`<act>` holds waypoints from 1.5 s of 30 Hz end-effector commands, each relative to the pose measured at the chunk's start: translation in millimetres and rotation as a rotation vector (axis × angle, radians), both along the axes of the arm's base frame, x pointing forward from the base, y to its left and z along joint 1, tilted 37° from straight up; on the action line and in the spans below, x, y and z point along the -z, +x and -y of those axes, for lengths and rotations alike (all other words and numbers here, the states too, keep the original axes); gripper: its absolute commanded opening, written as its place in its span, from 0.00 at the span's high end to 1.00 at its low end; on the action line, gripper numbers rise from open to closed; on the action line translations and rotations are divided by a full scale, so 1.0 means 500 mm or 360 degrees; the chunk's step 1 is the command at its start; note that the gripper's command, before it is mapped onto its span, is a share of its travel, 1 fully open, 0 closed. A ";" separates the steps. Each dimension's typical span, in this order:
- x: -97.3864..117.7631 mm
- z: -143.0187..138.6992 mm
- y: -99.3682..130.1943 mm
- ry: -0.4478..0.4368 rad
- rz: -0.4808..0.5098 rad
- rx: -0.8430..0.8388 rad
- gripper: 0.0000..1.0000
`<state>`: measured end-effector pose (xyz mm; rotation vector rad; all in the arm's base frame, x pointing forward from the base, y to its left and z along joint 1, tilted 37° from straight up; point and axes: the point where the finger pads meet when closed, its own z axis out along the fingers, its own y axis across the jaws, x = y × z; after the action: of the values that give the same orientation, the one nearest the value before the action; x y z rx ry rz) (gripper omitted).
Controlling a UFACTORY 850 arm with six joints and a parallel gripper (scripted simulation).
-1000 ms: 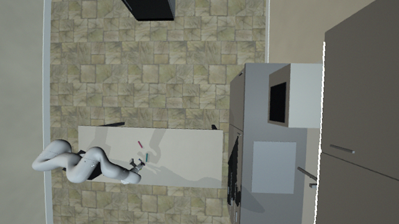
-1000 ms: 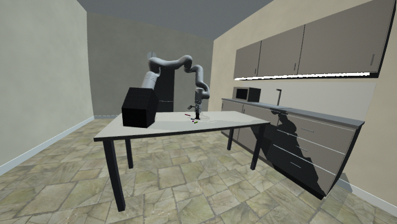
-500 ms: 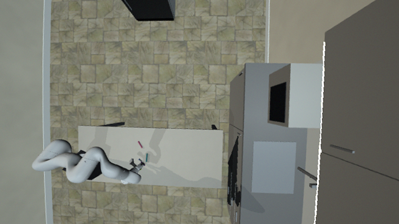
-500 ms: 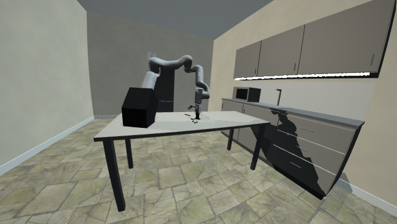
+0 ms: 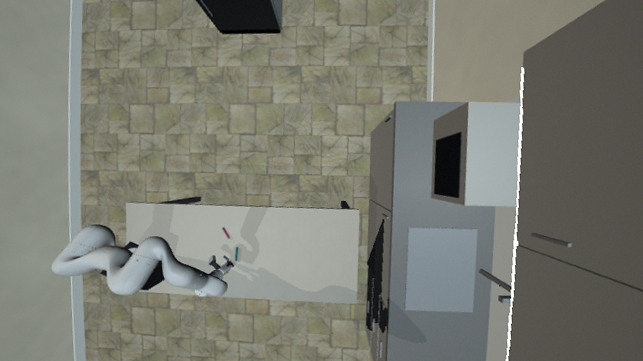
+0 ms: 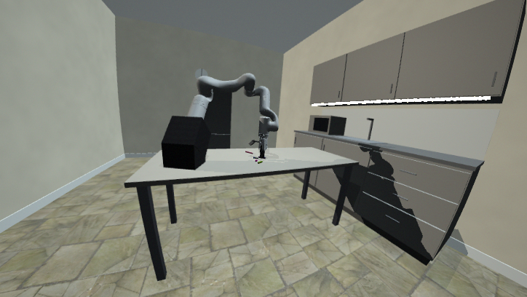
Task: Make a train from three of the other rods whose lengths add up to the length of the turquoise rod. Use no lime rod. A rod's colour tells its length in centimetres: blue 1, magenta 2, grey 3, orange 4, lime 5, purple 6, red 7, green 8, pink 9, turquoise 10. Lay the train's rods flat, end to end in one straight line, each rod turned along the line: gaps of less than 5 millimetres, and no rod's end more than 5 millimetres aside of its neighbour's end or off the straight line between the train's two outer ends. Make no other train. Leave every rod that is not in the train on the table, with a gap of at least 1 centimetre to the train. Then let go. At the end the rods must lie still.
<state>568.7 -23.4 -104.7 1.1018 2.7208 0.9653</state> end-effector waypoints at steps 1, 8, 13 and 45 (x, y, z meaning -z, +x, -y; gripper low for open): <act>0.003 -0.001 0.002 -0.0001 0.0002 0.0001 0.96; 0.010 -0.006 0.005 -0.0001 0.0002 0.0001 0.96; 0.016 -0.010 0.007 -0.0001 0.0002 0.0001 0.96; 0.017 -0.011 0.007 -0.0001 0.0002 0.0001 0.96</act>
<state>571.6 -17.5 -113.6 1.1018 2.7208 0.9653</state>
